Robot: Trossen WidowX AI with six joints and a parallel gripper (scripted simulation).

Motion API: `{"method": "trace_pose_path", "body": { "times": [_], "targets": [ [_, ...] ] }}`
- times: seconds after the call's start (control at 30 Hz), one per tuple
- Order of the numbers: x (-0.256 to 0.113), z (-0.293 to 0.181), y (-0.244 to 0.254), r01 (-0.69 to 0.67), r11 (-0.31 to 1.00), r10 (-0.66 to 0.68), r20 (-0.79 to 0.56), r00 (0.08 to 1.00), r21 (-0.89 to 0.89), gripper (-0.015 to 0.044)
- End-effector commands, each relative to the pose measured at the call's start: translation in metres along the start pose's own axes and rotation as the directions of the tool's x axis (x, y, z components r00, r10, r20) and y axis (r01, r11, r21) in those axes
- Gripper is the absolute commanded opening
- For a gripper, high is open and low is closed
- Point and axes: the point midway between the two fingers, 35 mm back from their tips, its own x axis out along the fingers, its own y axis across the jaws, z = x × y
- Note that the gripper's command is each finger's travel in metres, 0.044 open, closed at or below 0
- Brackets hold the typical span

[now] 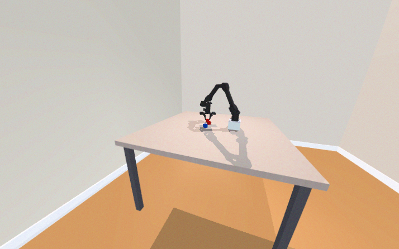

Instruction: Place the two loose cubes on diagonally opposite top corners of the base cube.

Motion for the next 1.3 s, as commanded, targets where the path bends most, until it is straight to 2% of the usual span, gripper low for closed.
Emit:
{"method": "trace_pose_path", "body": {
  "times": [0.0, 0.2, 1.27],
  "targets": [
    [0.003, 0.000, -0.001, 0.005, 1.000, -0.005, -0.003, 1.000, 0.000, 0.0107],
    [-0.001, 0.001, 0.000, -0.004, 1.000, 0.004, 0.001, 1.000, -0.013, 0.0105],
    [-0.085, 0.003, 0.003, -0.004, 1.000, 0.004, 0.001, 1.000, -0.013, 0.0105]
  ]
}}
